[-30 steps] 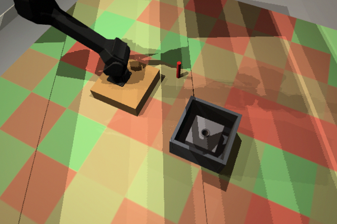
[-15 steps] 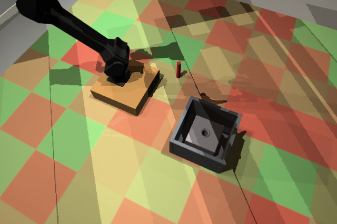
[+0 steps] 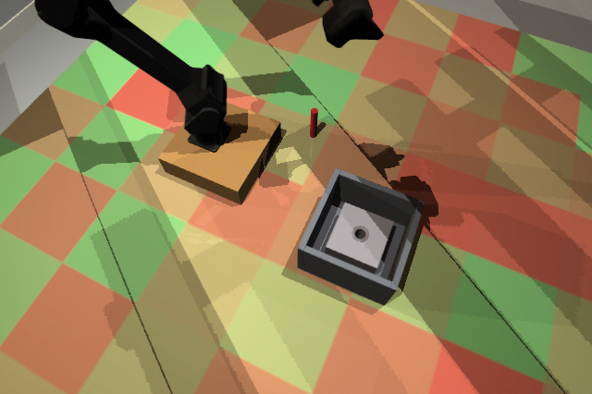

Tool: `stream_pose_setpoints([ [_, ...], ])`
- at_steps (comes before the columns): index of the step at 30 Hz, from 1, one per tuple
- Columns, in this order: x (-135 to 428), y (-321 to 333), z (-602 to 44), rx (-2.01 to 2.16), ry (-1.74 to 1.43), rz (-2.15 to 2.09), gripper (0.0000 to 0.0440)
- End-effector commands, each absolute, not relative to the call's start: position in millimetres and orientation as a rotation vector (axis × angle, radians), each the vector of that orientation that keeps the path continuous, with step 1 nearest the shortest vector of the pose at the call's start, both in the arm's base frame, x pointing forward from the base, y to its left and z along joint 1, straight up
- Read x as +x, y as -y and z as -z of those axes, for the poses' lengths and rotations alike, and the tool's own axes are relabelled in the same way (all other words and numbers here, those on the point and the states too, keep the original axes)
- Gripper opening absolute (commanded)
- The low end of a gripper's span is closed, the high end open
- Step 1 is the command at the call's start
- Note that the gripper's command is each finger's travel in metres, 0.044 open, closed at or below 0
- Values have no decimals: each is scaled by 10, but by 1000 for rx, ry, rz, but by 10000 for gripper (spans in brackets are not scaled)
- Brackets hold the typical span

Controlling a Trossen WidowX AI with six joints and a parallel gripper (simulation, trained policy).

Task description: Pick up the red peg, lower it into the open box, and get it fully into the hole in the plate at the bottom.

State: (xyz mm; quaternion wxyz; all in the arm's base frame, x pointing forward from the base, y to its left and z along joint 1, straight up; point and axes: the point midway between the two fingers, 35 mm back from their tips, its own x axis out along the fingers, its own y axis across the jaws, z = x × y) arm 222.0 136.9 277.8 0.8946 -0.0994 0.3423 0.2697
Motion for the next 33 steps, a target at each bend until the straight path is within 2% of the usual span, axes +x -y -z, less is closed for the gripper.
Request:
stream_pose_setpoints([
  [1, 2202, -1364, -2593, -151, -797, -511, 440],
  [19, 1957, -1294, -1746, 158, -1215, -134, 440],
  [33, 1774, -1170, -1135, 363, -1405, 295, 440],
])
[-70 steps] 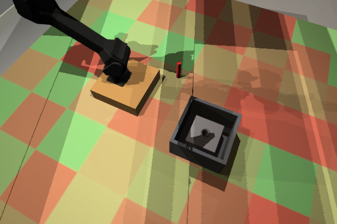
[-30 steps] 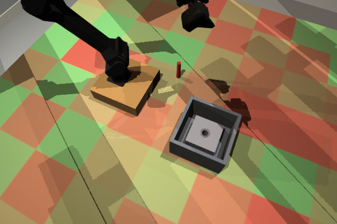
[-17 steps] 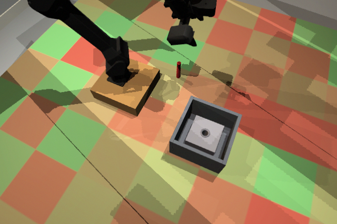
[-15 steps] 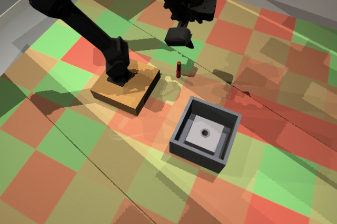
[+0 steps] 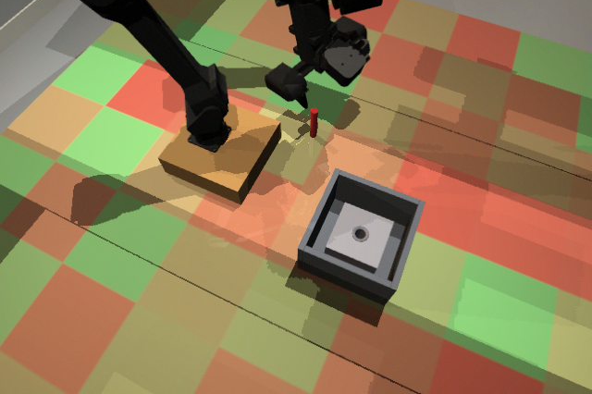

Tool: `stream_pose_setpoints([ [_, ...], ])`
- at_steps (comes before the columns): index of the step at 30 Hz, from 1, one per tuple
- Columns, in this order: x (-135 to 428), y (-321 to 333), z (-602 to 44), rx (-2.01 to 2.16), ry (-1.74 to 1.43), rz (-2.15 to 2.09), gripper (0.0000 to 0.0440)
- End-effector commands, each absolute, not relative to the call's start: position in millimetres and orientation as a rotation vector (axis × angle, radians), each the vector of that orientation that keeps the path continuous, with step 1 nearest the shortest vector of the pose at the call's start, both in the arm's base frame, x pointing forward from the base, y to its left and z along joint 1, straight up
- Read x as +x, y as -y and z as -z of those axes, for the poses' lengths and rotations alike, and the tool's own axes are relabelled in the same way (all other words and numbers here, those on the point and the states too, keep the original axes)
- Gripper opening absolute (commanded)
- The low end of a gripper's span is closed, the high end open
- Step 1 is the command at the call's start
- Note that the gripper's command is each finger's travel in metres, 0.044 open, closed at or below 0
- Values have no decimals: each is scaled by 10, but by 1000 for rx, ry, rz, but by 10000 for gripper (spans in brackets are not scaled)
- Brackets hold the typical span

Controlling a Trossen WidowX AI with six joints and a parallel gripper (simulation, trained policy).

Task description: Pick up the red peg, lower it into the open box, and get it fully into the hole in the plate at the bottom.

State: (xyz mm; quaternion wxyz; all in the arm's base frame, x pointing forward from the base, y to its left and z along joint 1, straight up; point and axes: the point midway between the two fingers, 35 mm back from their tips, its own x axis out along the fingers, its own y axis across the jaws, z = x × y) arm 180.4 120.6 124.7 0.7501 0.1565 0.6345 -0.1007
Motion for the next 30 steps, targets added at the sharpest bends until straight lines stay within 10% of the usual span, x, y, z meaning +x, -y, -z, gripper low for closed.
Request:
stream_pose_setpoints([
  [1, 1768, -1163, -1090, 379, -1411, 326, 440],
  [22, 1768, -1187, -174, 661, -1363, 620, 438],
  [30, 1698, -1184, -31, 728, -1384, 681, 273],
])
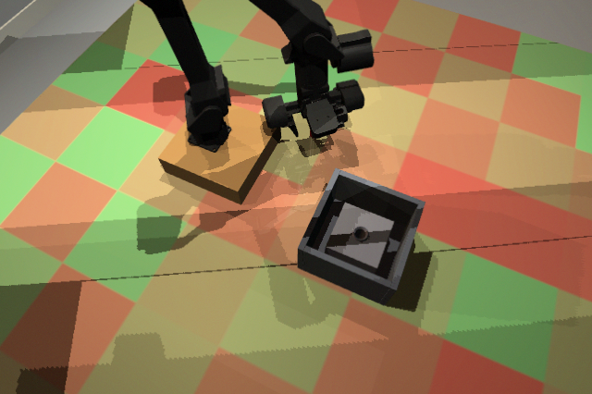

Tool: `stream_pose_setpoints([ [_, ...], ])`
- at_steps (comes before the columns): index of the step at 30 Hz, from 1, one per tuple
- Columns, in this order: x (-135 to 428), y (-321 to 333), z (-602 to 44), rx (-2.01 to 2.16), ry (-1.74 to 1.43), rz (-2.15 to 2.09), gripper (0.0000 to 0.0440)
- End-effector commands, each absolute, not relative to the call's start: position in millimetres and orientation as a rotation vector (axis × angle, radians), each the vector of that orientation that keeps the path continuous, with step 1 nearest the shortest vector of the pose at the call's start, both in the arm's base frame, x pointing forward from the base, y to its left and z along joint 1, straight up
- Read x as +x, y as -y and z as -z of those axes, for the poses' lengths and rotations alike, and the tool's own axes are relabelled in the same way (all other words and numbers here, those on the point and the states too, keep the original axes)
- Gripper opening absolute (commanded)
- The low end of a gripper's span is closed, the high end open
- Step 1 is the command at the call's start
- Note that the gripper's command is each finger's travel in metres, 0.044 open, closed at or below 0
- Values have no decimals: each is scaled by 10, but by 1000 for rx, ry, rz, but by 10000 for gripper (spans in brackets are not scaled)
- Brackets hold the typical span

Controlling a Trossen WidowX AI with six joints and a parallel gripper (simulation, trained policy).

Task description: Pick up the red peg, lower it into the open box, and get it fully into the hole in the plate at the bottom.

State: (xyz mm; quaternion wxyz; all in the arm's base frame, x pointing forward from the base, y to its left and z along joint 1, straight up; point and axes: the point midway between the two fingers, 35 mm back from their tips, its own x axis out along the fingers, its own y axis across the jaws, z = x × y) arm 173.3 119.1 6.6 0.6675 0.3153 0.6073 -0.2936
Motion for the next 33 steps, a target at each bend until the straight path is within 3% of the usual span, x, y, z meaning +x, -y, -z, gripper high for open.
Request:
stream_pose_setpoints([
  [1, 1697, -1188, -33, 733, -1389, 683, 247],
  [11, 1726, -1205, -52, 779, -1449, 690, 0],
  [33, 2258, -911, -889, 630, -1236, 575, 0],
])
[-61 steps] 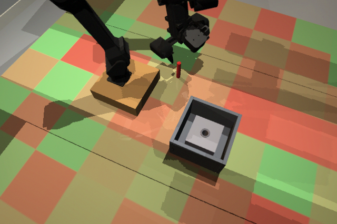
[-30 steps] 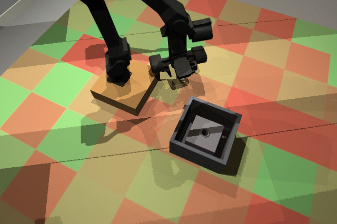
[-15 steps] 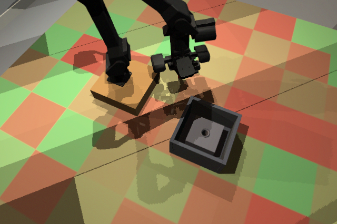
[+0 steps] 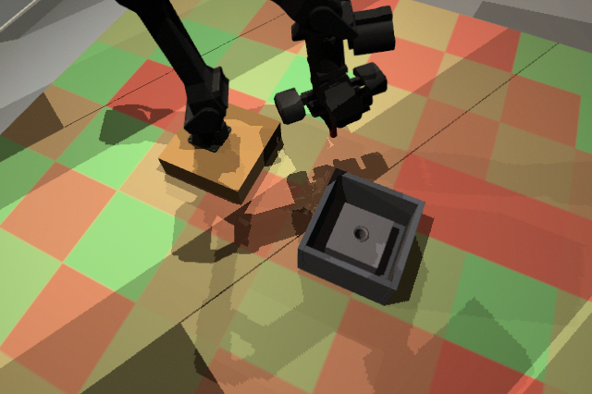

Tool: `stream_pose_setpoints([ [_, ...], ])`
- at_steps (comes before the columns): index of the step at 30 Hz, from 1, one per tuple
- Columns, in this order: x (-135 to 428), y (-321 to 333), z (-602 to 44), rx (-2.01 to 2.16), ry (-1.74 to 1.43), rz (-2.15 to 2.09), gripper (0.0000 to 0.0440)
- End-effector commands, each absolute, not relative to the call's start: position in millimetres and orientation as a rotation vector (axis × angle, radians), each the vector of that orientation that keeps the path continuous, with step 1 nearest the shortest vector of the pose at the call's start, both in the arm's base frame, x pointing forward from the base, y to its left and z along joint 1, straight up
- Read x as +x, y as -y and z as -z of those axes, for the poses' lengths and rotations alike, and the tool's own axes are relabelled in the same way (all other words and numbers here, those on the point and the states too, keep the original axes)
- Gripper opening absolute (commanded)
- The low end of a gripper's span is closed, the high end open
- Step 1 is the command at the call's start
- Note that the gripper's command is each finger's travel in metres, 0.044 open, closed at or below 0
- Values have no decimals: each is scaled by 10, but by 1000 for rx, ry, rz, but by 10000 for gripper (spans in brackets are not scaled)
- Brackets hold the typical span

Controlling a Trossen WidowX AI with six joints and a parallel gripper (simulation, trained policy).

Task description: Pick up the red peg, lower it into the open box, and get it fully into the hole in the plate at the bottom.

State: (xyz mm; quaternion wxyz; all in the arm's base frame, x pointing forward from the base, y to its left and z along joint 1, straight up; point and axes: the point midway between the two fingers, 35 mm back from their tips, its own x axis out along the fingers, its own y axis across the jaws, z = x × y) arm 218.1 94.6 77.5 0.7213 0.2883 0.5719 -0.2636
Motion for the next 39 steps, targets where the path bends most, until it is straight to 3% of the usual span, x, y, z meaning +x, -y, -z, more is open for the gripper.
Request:
stream_pose_setpoints([
  [1, 2288, -891, -933, 628, -1227, 576, 0],
  [17, 2750, -358, -1321, 663, -1123, 659, 0],
  [39, 3185, 407, -1244, 751, -1060, 790, 2],
])
